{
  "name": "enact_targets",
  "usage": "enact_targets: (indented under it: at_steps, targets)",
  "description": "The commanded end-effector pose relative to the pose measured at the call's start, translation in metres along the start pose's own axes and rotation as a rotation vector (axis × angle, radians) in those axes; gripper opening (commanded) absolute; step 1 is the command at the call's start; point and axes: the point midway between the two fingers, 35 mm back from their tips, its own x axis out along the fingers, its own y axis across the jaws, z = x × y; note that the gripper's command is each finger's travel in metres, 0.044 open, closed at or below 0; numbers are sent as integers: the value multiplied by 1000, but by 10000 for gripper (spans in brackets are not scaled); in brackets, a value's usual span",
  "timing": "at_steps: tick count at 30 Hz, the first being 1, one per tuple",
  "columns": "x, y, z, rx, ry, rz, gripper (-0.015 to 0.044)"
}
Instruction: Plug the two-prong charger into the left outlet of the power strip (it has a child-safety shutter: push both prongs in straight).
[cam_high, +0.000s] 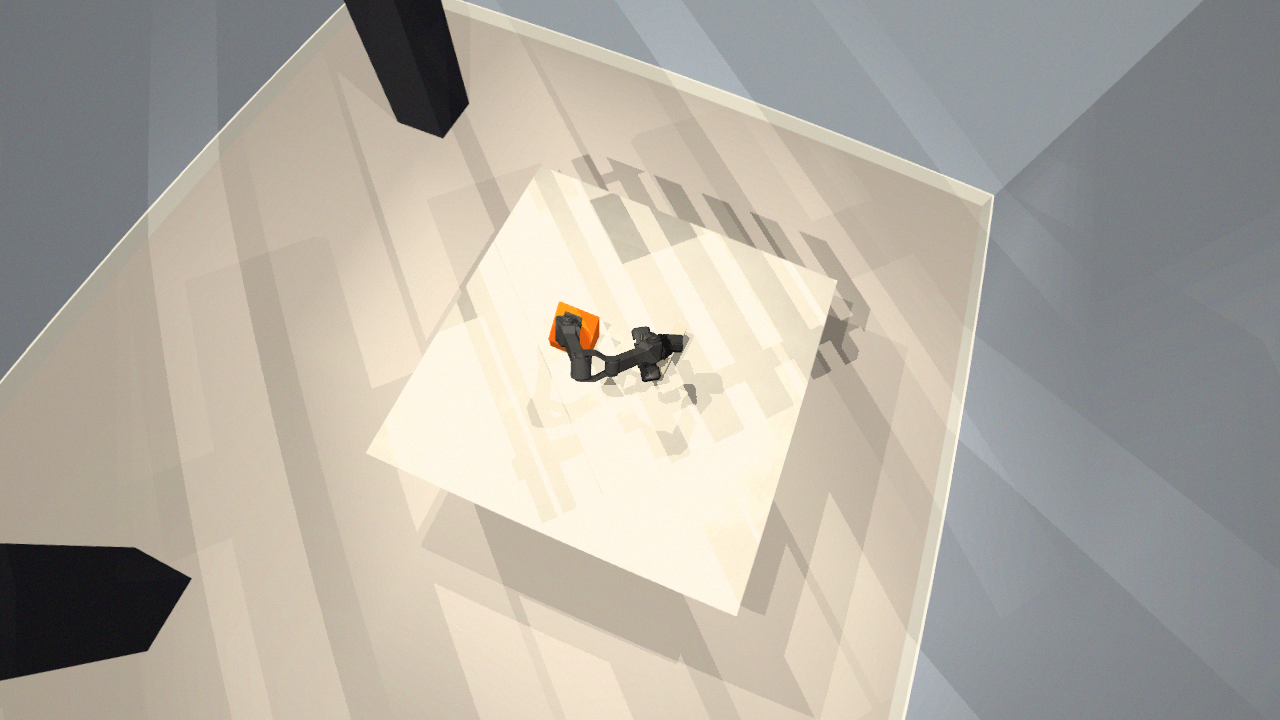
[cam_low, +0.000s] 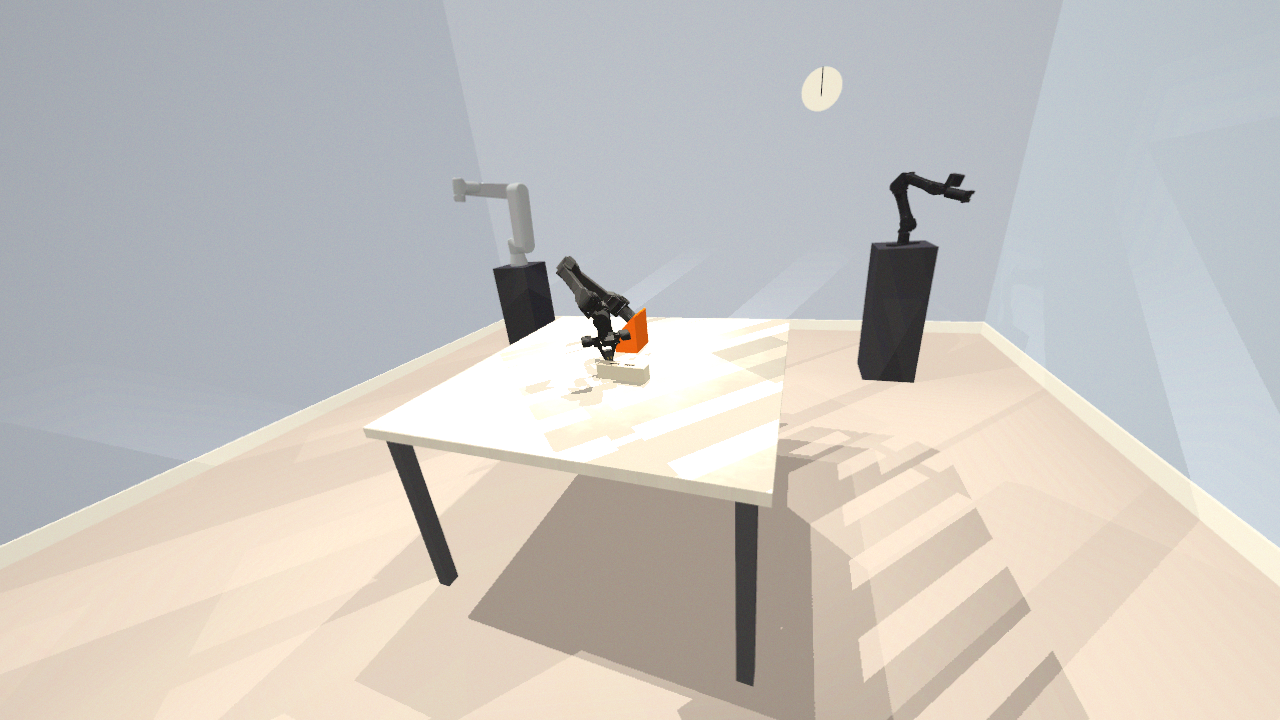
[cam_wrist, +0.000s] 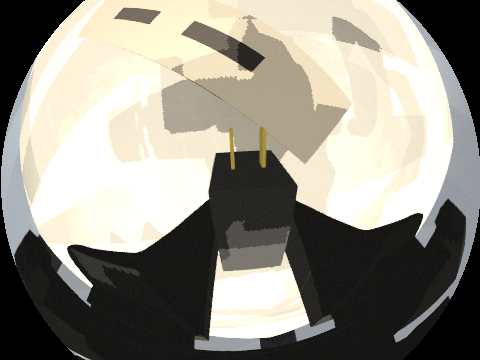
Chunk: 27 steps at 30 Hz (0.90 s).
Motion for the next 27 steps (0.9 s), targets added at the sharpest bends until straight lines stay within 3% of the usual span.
enact_targets:
  at_steps: [1,27]
  targets:
    - [0,8,6,44,-8,7,0]
    - [11,60,24,295,-2,26,0]
